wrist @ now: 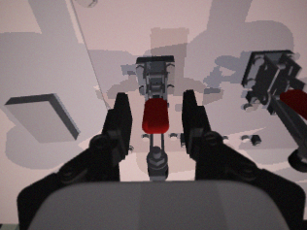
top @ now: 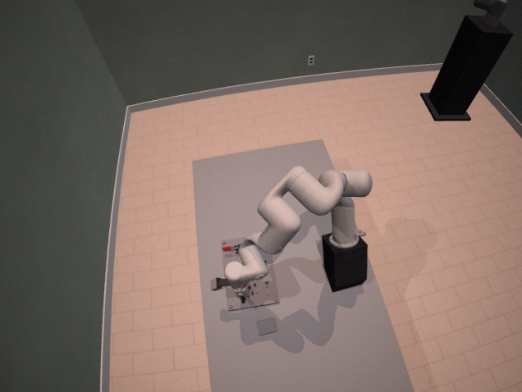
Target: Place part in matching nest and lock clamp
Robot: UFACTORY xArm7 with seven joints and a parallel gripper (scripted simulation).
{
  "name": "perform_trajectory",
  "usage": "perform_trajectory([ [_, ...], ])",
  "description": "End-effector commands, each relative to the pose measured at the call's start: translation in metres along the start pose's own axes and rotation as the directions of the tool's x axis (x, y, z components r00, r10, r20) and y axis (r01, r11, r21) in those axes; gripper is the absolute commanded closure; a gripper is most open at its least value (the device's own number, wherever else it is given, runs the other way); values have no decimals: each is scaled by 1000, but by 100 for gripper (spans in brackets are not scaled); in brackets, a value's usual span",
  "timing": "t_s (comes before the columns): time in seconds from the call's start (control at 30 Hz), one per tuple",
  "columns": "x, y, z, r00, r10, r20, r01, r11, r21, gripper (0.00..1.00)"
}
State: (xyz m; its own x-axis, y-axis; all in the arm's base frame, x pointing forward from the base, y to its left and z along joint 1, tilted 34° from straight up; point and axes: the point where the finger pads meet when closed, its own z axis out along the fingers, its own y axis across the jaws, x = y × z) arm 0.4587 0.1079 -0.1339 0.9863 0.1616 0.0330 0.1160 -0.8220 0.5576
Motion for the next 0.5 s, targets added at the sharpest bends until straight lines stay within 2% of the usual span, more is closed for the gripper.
perform_trajectory([
  [0.0, 1, -1, -9, 1000, 0, -4, 0, 1000, 2, 53],
  [0.33, 1, -1, -47, 1000, 0, -4, 0, 1000, 2, 53],
  [0.47, 1, -1, -53, 1000, 0, -4, 0, 1000, 2, 53],
])
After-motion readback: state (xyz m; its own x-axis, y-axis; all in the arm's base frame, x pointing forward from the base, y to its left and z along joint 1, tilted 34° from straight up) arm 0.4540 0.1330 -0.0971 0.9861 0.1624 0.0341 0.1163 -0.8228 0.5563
